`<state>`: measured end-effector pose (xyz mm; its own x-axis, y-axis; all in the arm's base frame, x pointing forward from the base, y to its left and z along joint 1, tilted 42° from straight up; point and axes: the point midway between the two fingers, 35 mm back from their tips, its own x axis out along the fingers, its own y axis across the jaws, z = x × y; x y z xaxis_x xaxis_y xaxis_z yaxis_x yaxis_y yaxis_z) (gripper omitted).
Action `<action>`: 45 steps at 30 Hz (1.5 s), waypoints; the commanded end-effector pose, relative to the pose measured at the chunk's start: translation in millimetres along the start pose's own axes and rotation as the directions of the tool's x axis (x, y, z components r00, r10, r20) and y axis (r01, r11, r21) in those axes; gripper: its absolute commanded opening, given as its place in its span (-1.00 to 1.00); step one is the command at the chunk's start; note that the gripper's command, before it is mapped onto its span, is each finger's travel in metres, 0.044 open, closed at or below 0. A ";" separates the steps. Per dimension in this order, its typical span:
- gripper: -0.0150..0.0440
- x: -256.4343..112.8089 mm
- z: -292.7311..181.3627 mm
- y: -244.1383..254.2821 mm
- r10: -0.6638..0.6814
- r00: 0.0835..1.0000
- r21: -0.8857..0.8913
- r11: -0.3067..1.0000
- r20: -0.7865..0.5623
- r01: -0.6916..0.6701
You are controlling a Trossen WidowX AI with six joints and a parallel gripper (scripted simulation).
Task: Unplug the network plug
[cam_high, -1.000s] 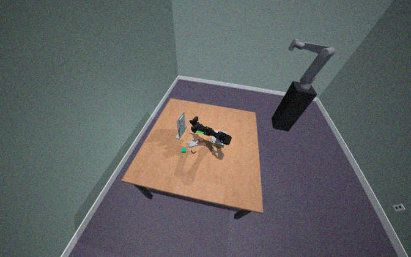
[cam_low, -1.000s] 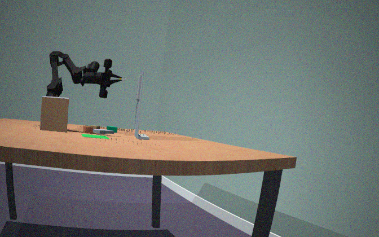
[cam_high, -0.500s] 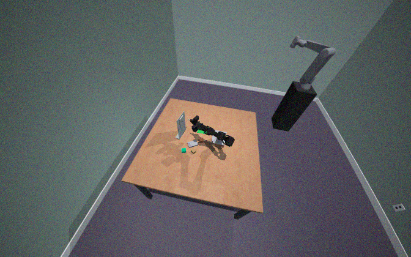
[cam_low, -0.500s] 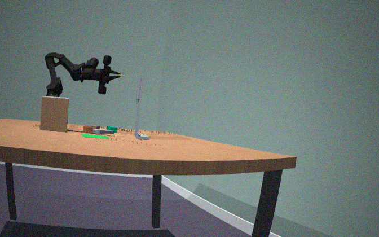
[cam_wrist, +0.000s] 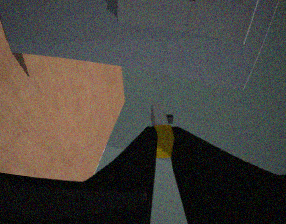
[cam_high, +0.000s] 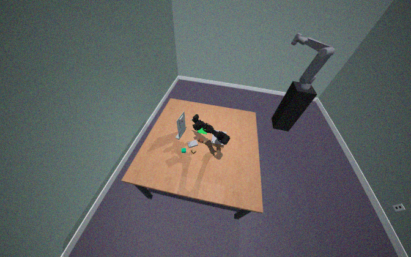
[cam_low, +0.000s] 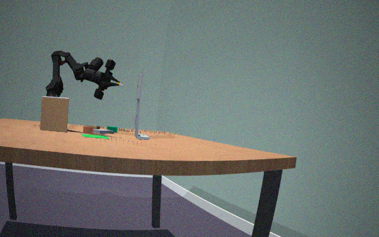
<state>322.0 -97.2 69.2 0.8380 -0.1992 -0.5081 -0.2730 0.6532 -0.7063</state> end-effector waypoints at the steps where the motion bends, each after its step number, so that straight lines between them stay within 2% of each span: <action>1: -0.49 7.4 -11.4 9.6 0.061 0.998 -0.020 0.998 -0.018 -0.062; 23: -0.49 20.0 -72.6 77.4 0.393 0.918 -0.029 0.918 -0.053 -0.395; 45: -0.49 5.8 -111.0 142.4 0.631 0.774 0.049 0.772 0.062 -0.634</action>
<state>239.8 -88.1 -82.9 0.5152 0.2671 -0.8144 -0.7087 0.6672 -0.2296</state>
